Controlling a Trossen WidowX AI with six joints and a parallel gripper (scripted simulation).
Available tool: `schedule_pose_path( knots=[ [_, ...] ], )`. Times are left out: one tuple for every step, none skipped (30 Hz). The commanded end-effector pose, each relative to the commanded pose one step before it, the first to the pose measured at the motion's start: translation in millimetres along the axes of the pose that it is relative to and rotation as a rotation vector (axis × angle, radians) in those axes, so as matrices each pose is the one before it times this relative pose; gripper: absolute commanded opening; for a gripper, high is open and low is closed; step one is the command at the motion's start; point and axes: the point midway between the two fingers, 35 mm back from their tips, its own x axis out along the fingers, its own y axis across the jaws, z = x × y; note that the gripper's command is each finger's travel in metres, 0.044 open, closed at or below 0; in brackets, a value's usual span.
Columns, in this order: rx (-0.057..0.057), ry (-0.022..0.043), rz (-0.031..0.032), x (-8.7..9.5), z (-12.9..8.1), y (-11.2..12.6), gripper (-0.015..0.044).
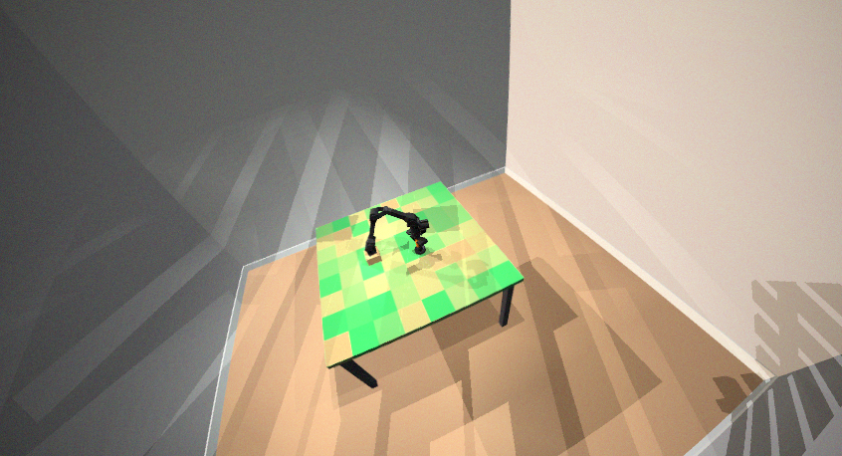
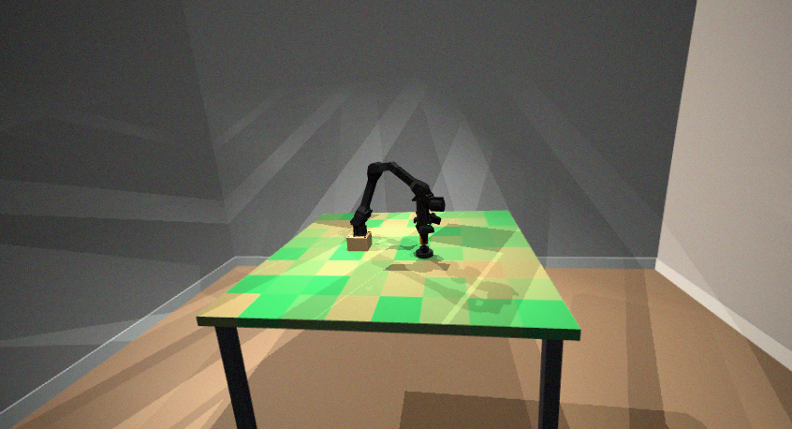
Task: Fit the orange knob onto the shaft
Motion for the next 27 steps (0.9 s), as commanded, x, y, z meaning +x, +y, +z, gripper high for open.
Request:
schedule_pose_path(
  knots=[
    [-0.0033,-0.00283,0.00090,-3.81,1.23,0.12,0.0000],
    [0.0000,-0.00003,-0.00002,-0.64,0.26,-0.16,0.0000],
    [-0.0089,0.00000,0.00000,-0.05,0.04,-0.03,0.0000],
    [-0.0167,0.00000,0.00000,-0.05,0.05,-0.04,0.0000],
    [-0.0283,0.00000,0.00000,-0.04,0.09,-0.08,0.0000],
    [-0.0323,0.00000,-0.00001,0.02,0.10,-0.11,0.0000],
    [-0.0387,0.00000,-0.00001,0.16,0.08,-0.15,0.0000],
    [-0.0435,0.00001,-0.00001,0.42,0.02,-0.17,0.0000],
    [-0.0307,0.00002,0.00000,0.66,-0.13,-0.08,0.0000],
    [-0.0104,0.00003,0.00001,0.82,-0.32,0.10,0.0000],
    [0.0000,0.00003,0.00002,0.55,-0.26,0.15,0.0000],
    [0.0000,0.00002,0.00002,0.39,-0.23,0.15,0.0000],
    [0.0000,0.00001,0.00001,0.30,-0.12,0.11,0.0000],
    [0.0000,0.00002,0.00002,0.18,-0.18,0.20,0.0000],
    [0.0000,0.00002,0.00003,0.08,-0.24,0.32,0.0000],
    [0.0000,0.00001,0.00001,-0.03,-0.08,0.14,0.0000],
    [0.0000,0.00000,0.00000,-0.17,0.01,0.06,0.0000],
    [0.0000,-0.00001,0.00000,1.39,0.11,-0.03,0.0000],
    [0.0000,-0.00001,-0.00001,0.21,0.14,-0.07,0.0000],
    [0.0000,-0.00001,0.00000,0.27,0.11,-0.04,0.0000],
    [0.0000,0.00000,0.00000,0.28,0.05,0.02,0.0000],
    [0.0000,0.00000,0.00000,-0.64,0.01,0.05,0.0000],
    [0.0000,0.00000,0.00000,0.00,0.00,0.00,0.0000],
    [0.0000,0.00000,0.00000,0.00,0.00,0.00,0.0000],
    [0.0000,0.00000,0.00000,0.00,0.00,0.00,0.0000],
    [0.0000,-0.00001,0.00001,0.57,0.06,0.09,0.0000],
    [0.0000,0.00000,0.00000,0.00,0.00,0.00,0.0000]
  ],
)
